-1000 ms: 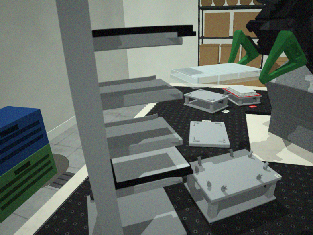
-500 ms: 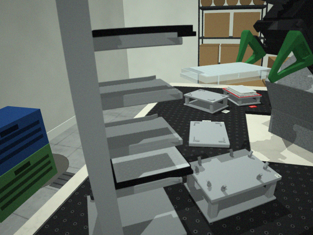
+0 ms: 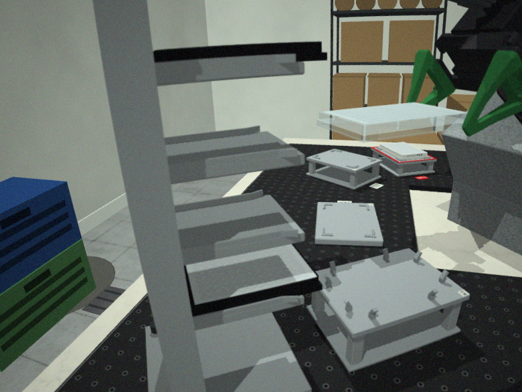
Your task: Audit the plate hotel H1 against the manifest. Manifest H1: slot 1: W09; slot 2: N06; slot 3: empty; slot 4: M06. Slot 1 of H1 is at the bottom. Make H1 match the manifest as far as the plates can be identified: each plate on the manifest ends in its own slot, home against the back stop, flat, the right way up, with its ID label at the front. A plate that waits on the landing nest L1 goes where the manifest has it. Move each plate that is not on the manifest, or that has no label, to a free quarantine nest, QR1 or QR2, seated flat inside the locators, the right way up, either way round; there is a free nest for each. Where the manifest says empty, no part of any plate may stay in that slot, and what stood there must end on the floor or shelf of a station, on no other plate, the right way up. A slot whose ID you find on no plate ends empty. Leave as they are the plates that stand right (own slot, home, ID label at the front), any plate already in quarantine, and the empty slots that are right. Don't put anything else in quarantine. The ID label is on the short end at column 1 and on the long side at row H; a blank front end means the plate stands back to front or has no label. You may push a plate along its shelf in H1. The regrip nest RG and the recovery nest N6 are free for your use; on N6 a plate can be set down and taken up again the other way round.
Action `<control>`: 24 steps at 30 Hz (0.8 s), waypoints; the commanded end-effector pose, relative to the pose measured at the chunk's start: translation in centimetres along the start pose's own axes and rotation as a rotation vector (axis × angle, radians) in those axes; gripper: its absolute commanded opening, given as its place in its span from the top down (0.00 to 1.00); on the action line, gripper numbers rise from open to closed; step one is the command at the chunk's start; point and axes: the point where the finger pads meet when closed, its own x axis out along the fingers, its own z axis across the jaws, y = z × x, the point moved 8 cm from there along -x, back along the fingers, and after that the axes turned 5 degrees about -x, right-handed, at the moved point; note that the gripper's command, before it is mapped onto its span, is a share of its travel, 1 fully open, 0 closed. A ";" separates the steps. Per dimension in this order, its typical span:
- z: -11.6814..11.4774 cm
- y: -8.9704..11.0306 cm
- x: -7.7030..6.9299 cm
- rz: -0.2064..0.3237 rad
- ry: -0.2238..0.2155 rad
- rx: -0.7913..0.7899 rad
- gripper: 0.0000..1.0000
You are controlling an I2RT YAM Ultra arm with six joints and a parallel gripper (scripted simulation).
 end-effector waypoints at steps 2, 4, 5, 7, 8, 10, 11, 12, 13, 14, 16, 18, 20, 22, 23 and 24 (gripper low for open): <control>-0.3 0.6 -0.4 -0.002 0.018 0.006 0.14; -0.4 1.0 0.4 0.007 0.038 0.005 0.14; -0.4 1.2 0.6 0.007 0.038 0.000 0.14; -0.4 1.4 0.8 0.008 0.034 -0.006 0.14; -0.3 1.6 0.9 0.009 0.028 -0.006 0.14; -0.3 1.8 1.1 0.010 0.026 -0.006 0.14; -0.3 1.9 1.2 0.010 0.026 -0.006 0.14; -0.3 2.0 1.3 0.010 0.026 -0.006 0.14; -0.3 2.1 1.4 0.010 0.026 -0.006 0.14; -0.3 2.2 1.5 0.010 0.026 -0.006 0.14; -0.3 2.3 1.6 0.010 0.026 -0.006 0.14; -0.3 2.3 1.6 0.010 0.026 -0.006 0.14; -0.2 2.5 1.8 0.010 0.024 -0.007 0.14; -0.3 2.7 1.9 0.010 0.026 -0.006 0.14; -0.3 2.7 2.0 0.010 0.026 -0.006 0.14; -0.2 2.8 2.1 0.010 0.026 -0.006 0.14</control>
